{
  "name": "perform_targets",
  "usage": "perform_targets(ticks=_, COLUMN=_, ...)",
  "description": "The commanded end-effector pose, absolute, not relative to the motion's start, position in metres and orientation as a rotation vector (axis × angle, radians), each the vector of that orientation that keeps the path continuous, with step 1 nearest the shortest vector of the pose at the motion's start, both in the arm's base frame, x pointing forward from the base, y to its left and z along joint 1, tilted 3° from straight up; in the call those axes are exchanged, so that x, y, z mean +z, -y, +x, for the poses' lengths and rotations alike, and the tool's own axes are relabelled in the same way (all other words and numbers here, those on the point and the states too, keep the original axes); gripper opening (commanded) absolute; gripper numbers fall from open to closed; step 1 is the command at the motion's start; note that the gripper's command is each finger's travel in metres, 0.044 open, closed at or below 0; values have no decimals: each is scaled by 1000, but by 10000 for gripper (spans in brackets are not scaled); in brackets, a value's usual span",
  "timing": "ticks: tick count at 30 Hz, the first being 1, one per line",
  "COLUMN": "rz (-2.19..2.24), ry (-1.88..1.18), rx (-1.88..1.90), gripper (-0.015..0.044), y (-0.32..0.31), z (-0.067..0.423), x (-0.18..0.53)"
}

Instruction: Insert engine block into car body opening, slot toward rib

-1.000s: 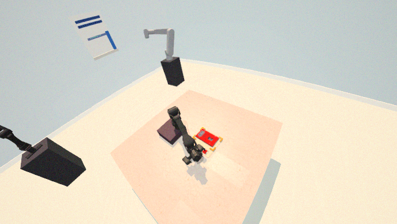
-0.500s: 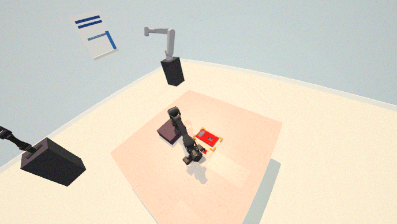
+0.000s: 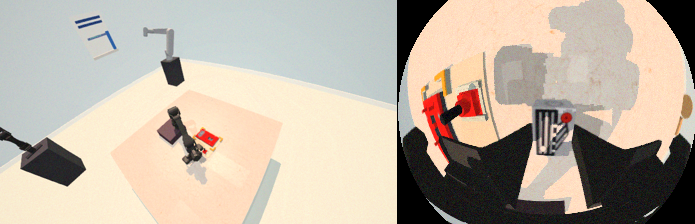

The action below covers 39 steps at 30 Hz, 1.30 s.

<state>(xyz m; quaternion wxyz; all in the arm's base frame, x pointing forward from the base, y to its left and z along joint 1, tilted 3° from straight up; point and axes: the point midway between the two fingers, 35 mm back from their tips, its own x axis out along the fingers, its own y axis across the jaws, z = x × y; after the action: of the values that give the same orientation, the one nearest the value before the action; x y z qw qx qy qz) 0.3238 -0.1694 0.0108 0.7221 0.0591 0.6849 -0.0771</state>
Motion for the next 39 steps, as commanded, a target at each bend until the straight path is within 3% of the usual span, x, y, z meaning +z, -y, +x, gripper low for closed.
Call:
perform_targets(ticks=1, rz=119, ry=-1495, rx=-175, gripper=0, y=173, z=328, x=28)
perform_targets(ticks=39, rz=118, ry=-1495, rx=-175, gripper=0, y=171, z=317, x=127)
